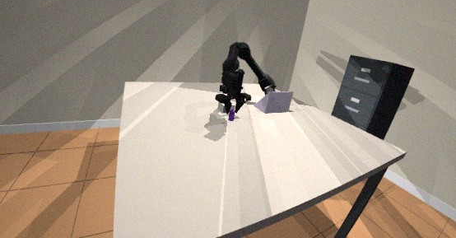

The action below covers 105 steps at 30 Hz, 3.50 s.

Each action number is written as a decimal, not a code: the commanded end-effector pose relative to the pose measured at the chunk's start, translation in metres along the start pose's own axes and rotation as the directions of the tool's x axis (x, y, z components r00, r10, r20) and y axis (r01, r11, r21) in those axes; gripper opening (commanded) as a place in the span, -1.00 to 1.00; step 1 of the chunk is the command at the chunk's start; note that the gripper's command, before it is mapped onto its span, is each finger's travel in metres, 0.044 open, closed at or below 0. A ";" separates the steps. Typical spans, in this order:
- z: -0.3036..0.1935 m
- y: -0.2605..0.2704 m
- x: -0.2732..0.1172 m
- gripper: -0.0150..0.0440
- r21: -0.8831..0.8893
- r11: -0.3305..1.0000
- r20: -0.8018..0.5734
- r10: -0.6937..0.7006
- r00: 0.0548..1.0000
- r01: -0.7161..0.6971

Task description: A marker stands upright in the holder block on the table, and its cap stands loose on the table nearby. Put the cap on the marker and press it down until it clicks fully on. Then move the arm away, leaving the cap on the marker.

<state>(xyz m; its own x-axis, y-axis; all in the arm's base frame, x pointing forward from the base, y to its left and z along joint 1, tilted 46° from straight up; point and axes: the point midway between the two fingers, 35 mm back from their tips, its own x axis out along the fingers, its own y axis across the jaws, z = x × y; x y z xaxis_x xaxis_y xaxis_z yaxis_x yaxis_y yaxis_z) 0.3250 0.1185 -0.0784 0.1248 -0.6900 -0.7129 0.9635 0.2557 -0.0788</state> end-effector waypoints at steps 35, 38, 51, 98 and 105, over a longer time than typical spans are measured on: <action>-0.002 0.000 -0.005 -0.49 -0.024 1.000 -0.003 0.001 1.000 -0.001; -0.002 0.000 -0.015 -0.49 -0.022 1.000 -0.002 0.000 1.000 0.000; 0.001 -0.002 -0.042 -0.49 -0.009 1.000 0.006 -0.005 1.000 0.005; 0.123 -0.051 -0.096 -0.49 -0.012 1.000 0.011 -0.009 1.000 0.010; 0.123 -0.051 -0.091 -0.49 -0.012 1.000 0.011 -0.009 1.000 0.009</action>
<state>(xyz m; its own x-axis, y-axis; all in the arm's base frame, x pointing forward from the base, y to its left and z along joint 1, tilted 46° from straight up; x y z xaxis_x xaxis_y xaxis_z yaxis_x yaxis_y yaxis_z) 0.2936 0.0870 0.0757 0.1142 -0.6986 -0.7064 0.9627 0.2534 -0.0950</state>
